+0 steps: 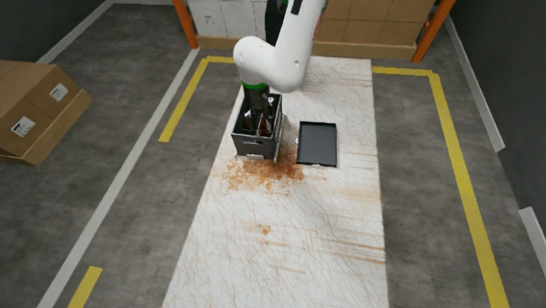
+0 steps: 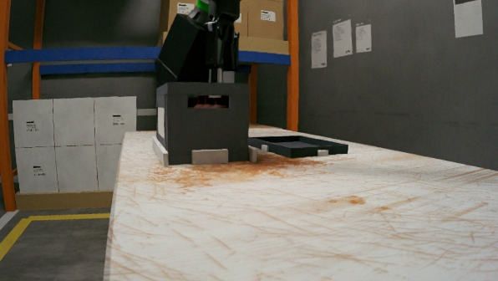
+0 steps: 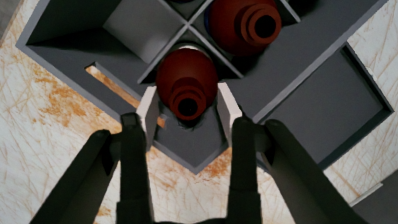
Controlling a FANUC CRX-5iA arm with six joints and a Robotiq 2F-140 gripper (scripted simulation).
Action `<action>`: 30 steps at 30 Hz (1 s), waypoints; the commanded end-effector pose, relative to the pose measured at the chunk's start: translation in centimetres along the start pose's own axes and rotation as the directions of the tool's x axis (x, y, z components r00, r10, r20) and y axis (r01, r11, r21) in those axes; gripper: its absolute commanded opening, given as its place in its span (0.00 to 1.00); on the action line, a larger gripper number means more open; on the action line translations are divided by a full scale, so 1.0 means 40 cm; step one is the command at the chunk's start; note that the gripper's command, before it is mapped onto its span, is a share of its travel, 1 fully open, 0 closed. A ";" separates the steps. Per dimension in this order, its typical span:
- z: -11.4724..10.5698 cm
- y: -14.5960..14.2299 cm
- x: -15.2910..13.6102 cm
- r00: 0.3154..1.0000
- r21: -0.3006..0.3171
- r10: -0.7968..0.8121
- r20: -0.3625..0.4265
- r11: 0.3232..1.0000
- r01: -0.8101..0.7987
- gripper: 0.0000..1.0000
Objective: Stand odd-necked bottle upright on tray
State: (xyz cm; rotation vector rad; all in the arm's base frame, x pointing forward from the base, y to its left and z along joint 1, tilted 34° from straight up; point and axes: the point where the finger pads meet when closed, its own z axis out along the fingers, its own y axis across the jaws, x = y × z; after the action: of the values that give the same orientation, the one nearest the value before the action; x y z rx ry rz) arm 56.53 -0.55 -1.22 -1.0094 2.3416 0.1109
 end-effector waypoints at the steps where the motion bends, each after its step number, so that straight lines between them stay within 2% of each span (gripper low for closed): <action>1: -0.001 -0.002 -0.001 1.000 0.001 0.000 0.001 1.000 0.000 0.44; 21: -0.001 -0.002 -0.001 1.000 0.001 0.000 0.001 1.000 0.000 0.44; 22: -0.001 -0.002 -0.001 1.000 0.001 0.000 0.001 1.000 0.000 0.10; 30: -0.001 -0.002 -0.001 1.000 0.001 0.000 0.001 1.000 0.000 0.10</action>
State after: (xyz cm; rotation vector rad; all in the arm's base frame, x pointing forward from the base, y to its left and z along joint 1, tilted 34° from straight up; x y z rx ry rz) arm 56.54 -0.57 -1.21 -1.0094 2.3415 0.1105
